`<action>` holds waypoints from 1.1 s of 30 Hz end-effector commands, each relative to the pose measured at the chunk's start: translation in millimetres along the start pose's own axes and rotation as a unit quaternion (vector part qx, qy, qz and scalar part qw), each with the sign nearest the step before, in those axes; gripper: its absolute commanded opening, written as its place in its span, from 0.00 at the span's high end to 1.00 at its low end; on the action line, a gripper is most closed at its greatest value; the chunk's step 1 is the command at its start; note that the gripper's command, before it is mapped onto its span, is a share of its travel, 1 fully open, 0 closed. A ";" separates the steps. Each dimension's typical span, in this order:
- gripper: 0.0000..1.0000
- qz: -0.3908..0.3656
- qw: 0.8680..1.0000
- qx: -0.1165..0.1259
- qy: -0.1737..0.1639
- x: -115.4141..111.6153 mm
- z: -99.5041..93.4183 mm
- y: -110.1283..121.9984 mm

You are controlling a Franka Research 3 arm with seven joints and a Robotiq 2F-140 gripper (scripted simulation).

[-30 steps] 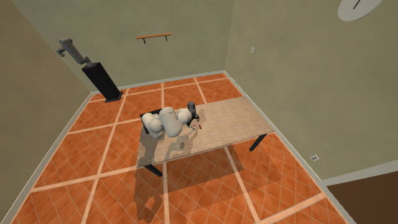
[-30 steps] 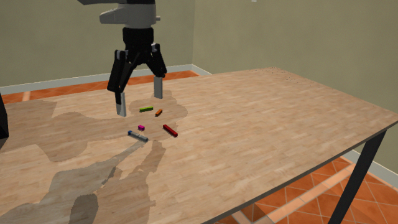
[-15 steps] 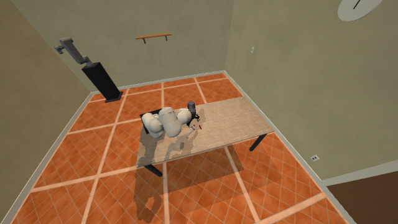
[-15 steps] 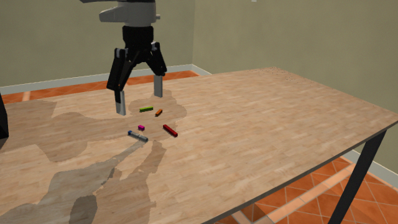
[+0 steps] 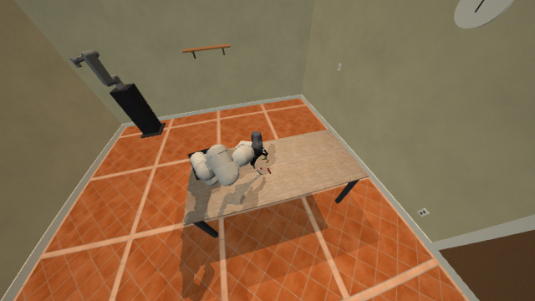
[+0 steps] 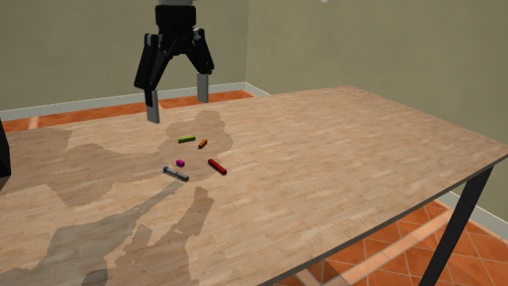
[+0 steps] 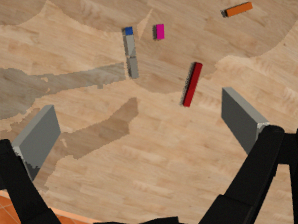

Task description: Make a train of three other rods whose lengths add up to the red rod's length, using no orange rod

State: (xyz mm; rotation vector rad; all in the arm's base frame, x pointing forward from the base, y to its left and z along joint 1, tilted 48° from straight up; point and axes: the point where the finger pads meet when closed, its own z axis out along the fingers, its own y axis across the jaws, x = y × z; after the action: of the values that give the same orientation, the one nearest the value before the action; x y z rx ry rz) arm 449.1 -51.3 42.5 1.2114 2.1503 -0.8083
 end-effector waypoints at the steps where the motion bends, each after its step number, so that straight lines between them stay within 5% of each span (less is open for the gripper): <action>1: 0.00 -0.011 1.000 0.008 -0.002 -1.3 -12.2 -4.5; 33: 0.00 -0.011 1.000 0.008 -0.002 -1.3 -22.5 -4.3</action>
State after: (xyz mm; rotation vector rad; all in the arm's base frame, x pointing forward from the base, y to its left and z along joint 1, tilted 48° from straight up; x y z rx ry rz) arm 443.0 -38.5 59.1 1.2009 2.1563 -0.8346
